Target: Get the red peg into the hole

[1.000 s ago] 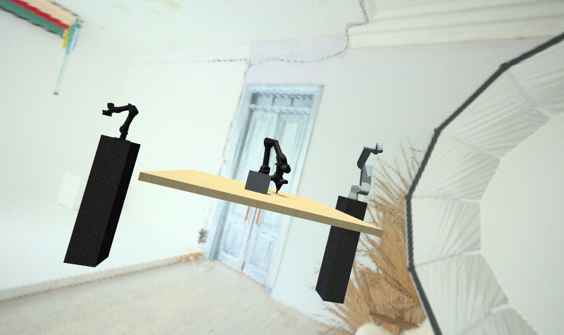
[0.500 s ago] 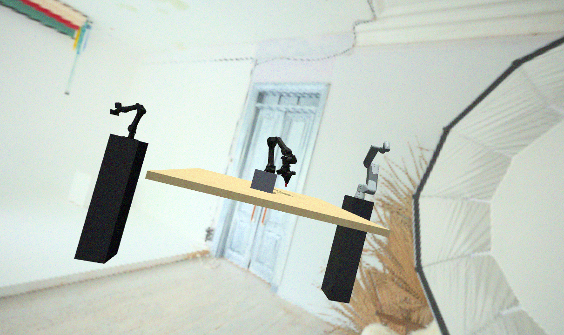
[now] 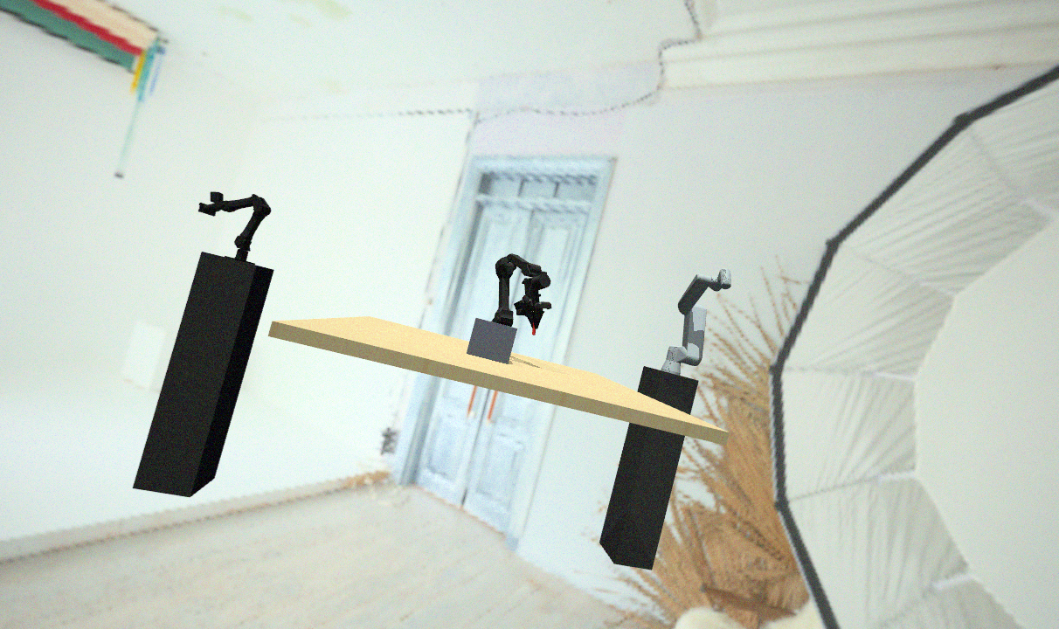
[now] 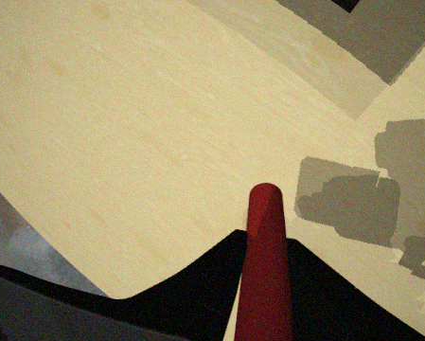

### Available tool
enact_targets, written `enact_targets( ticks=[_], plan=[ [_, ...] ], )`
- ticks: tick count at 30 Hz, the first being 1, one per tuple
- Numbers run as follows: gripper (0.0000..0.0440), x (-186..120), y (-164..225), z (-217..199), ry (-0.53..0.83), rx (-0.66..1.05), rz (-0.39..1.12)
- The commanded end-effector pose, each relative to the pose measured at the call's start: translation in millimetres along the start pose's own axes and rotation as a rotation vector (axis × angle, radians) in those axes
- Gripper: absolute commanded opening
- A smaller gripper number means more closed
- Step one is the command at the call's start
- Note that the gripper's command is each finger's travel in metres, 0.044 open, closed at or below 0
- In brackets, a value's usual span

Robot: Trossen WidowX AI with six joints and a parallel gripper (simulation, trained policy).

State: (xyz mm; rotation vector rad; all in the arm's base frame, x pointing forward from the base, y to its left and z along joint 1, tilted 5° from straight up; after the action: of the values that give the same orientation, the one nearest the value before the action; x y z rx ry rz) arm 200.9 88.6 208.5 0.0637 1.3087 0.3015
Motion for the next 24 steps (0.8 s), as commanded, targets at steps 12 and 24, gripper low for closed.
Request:
enact_targets(
  ticks=[12,24],
  plan=[
    [0.0,-44.8,-33.9,15.2,-0.064,0.015,-0.12],
    [0.0,-53.1,-64.7,21.1,-0.03,0.059,-0.187]
  ],
)
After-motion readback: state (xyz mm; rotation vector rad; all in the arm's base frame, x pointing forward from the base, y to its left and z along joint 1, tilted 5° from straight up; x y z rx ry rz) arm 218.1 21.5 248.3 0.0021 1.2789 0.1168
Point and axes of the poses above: the point midway between the two fingers, 35 mm back from their tips, its own x axis out along the fingers, its own z axis across the jaws, y = z × x, the point moved 7 cm from there along -x, back along the fingers, and after that the axes turned 12 degrees about x, right-handed, at the moved point
